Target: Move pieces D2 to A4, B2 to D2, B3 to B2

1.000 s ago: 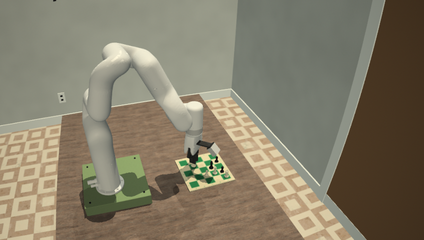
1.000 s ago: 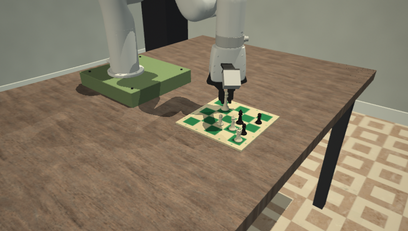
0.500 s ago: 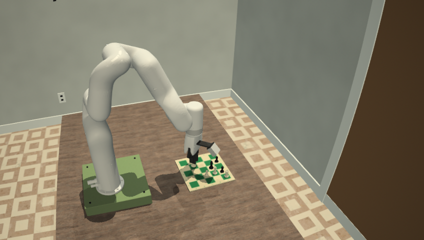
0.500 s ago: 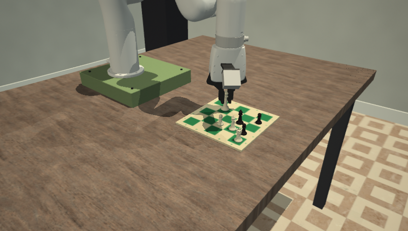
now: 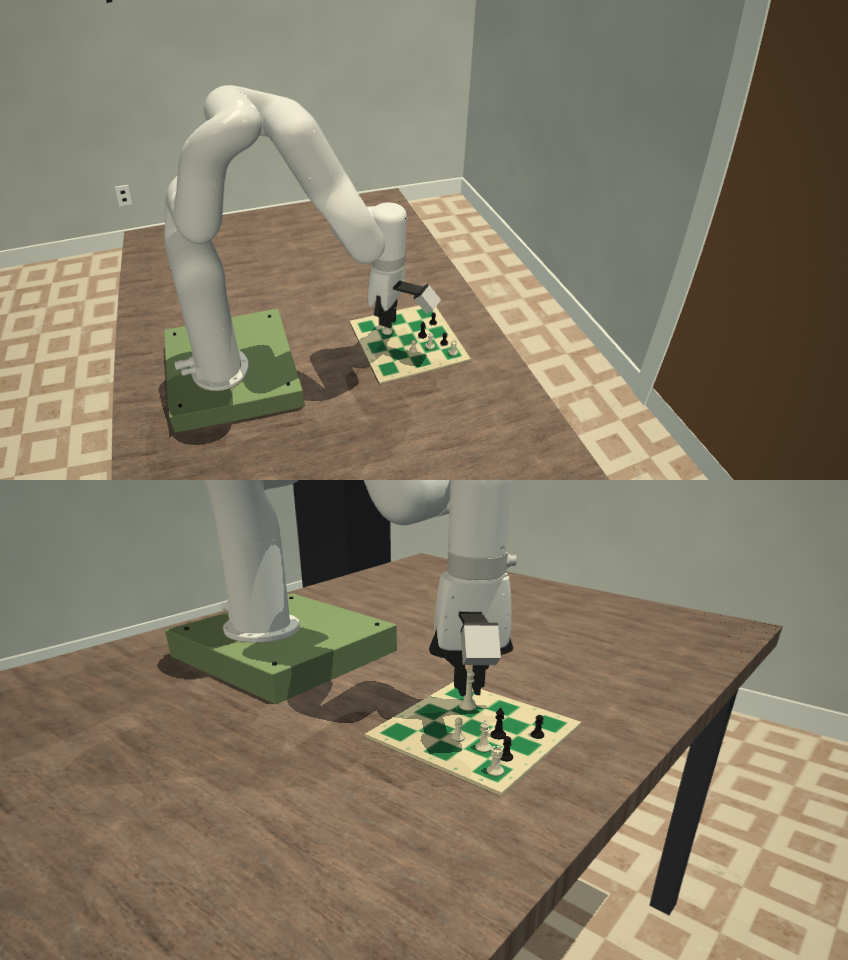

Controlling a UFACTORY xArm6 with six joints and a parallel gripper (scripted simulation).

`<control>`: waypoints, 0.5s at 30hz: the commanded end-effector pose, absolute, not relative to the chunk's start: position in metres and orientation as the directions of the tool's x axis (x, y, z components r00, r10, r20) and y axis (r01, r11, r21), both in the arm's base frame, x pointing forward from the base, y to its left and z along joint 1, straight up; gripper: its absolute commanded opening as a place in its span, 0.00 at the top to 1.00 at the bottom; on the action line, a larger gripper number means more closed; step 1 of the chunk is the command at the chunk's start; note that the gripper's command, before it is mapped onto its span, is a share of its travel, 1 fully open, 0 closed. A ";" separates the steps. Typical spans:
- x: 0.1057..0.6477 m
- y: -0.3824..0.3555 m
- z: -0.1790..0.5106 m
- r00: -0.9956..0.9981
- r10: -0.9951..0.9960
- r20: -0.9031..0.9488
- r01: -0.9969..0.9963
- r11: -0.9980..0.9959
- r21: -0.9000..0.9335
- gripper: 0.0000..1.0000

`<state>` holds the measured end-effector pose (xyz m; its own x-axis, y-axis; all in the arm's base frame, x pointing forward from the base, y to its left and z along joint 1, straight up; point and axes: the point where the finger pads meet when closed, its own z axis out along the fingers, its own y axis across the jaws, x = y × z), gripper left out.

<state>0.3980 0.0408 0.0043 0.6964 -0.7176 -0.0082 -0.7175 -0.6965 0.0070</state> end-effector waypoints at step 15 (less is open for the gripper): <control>0.399 0.041 0.002 0.696 -0.718 -0.006 -0.718 -0.697 0.004 1.00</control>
